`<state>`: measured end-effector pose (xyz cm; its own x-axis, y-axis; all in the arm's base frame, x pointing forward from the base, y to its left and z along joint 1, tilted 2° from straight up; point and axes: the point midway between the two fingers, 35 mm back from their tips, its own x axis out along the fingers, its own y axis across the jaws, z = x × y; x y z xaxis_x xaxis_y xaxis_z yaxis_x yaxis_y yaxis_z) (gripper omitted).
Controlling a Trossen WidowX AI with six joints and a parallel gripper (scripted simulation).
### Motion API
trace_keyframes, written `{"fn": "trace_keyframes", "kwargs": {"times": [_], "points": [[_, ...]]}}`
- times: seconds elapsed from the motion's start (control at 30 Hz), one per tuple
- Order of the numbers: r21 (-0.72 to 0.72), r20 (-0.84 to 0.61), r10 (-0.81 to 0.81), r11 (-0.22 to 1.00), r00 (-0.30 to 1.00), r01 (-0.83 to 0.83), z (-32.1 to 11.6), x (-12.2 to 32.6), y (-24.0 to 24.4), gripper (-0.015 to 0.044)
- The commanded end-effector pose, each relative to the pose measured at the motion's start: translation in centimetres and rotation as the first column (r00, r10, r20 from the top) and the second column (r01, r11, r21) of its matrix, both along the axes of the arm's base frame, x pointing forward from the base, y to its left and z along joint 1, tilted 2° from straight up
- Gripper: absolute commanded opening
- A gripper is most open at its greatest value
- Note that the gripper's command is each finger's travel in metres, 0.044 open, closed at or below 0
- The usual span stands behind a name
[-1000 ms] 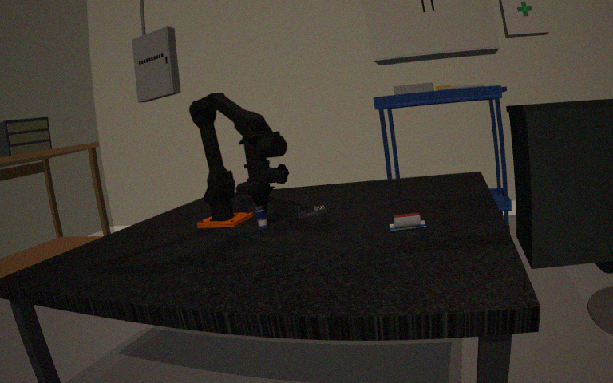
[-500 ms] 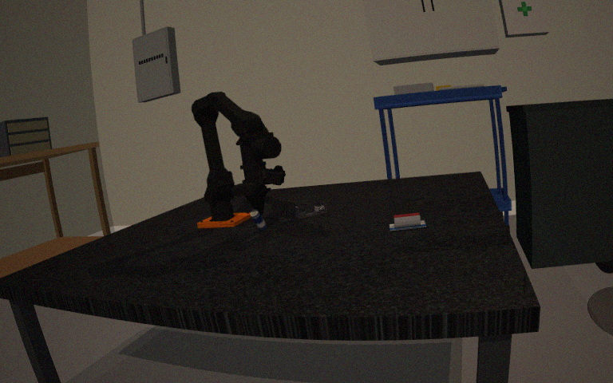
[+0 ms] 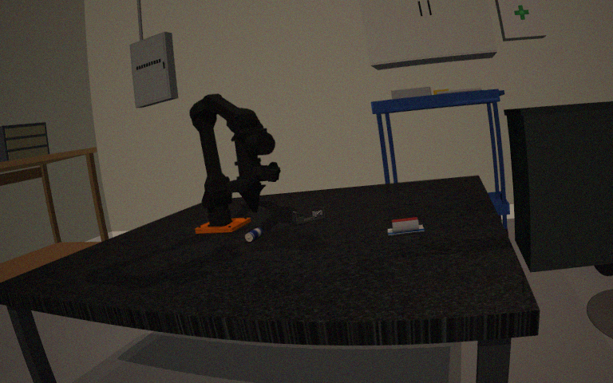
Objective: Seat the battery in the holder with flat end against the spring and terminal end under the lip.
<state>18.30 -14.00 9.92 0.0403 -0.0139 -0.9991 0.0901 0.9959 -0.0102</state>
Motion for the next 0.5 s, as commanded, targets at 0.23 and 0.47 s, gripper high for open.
{"fn": "trace_keyframes", "kwargs": {"times": [0.23,0.47], "points": [[-0.004,0.009,0.002,1.000,1.000,-0.002,5.2,-0.5,-0.2,0.0000],[-0.006,0.006,-0.002,1.000,1.000,0.002,4.9,-0.4,-0.3,0.0000]]}}
